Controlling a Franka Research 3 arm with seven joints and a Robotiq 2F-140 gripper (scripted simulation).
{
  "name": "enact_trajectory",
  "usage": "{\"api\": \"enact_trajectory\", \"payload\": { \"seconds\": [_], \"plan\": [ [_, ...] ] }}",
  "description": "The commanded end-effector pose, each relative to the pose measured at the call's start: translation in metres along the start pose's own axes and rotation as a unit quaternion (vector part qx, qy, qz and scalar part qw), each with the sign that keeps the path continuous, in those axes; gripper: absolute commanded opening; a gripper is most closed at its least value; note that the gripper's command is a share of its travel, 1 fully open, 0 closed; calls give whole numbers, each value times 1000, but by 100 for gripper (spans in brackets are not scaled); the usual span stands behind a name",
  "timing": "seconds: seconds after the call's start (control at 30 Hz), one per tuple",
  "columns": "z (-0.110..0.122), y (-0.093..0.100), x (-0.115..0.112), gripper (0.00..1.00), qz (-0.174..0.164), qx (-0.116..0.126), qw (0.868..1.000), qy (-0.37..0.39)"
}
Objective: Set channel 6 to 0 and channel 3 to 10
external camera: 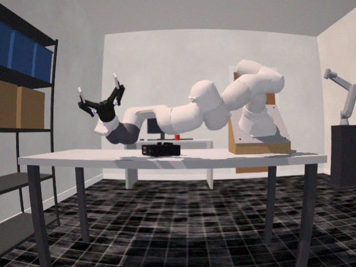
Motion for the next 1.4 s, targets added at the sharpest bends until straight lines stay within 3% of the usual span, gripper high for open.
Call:
{"api": "enact_trajectory", "payload": {
  "seconds": [0.0, 0.6, 0.67, 0.73, 0.77, 0.8, 0.87, 0.9, 0.97, 1.0, 1.1, 1.13, 1.2, 1.23, 1.27, 1.33, 1.37],
  "plan": [
    [0, 0, 0, 100, 0, 0, 1000, 0],
    [0, 0, -3, 100, -3, 0, 1000, 3],
    [2, 1, -21, 100, -19, 1, 999, 25],
    [7, 6, -63, 100, -60, 4, 995, 76],
    [7, 6, -63, 100, -60, 4, 995, 76],
    [13, 11, -93, 100, -91, 7, 989, 115],
    [13, 11, -95, 100, -91, 7, 989, 115],
    [23, 19, -130, 100, -130, 10, 978, 162],
    [23, 19, -133, 100, -130, 10, 978, 162],
    [36, 29, -168, 100, -176, 14, 960, 217],
    [38, 31, -177, 100, -176, 14, 960, 217],
    [55, 45, -215, 100, -229, 19, 933, 278],
    [58, 47, -224, 100, -229, 19, 933, 278],
    [75, 60, -248, 100, -274, 23, 905, 323],
    [82, 65, -262, 100, -289, 26, 894, 342],
    [86, 69, -271, 100, -289, 26, 894, 342],
    [106, 85, -293, 100, -334, 29, 861, 382]
  ]
}}
Point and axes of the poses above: the point where the finger pads meet when closed, its own y axis back along the fingers, its own z axis across the jaws, x = y × z, the point moved 6 cm from there along y, back along the fingers, and after that the axes turned 13 degrees about y, right-handed, at the moved point
